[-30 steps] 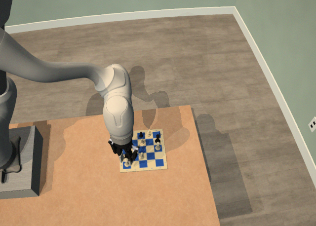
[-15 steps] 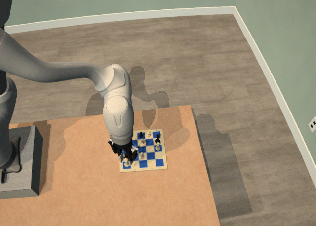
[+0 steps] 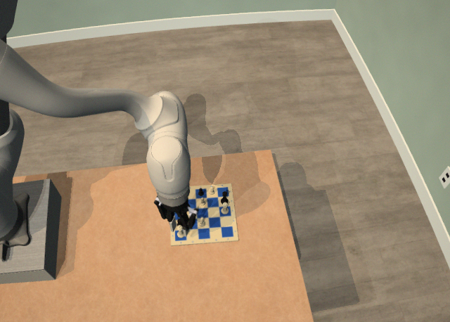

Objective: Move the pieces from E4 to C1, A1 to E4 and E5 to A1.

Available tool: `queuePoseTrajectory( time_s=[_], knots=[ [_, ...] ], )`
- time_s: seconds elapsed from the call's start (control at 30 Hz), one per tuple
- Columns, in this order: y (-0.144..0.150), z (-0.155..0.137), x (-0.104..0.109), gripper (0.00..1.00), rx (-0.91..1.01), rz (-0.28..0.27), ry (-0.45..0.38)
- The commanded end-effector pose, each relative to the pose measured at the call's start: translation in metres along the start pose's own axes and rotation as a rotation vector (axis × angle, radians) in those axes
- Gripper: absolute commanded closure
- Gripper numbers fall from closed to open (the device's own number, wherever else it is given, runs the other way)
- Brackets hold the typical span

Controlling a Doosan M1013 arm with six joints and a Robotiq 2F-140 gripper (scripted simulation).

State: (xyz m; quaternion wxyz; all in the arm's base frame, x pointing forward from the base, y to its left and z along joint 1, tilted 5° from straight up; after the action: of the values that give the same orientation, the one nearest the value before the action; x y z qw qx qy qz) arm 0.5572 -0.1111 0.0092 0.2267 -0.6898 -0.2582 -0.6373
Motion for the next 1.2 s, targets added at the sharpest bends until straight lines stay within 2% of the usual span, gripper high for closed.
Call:
queuePoseTrajectory(
  time_s=[0.0,0.03,1.17],
  knots=[
    [0.0000,0.0000,0.0001,0.75,0.000,0.000,0.000],
    [0.0000,0.0000,0.0001,1.00,0.000,0.000,0.000],
    [0.0000,0.0000,0.0002,1.00,0.000,0.000,0.000]
  ],
)
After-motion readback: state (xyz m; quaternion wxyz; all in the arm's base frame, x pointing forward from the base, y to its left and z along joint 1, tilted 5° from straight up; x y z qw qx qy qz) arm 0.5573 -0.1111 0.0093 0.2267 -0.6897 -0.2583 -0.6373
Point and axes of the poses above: the point where the finger pads meet when closed, its own x axis back along the fingers, its own y axis across the jaws, z = x × y, the point moved 7 cm from there along x, back along the fingers, and after that the axes turned 15 degrees about -x, right-handed, at the moved point
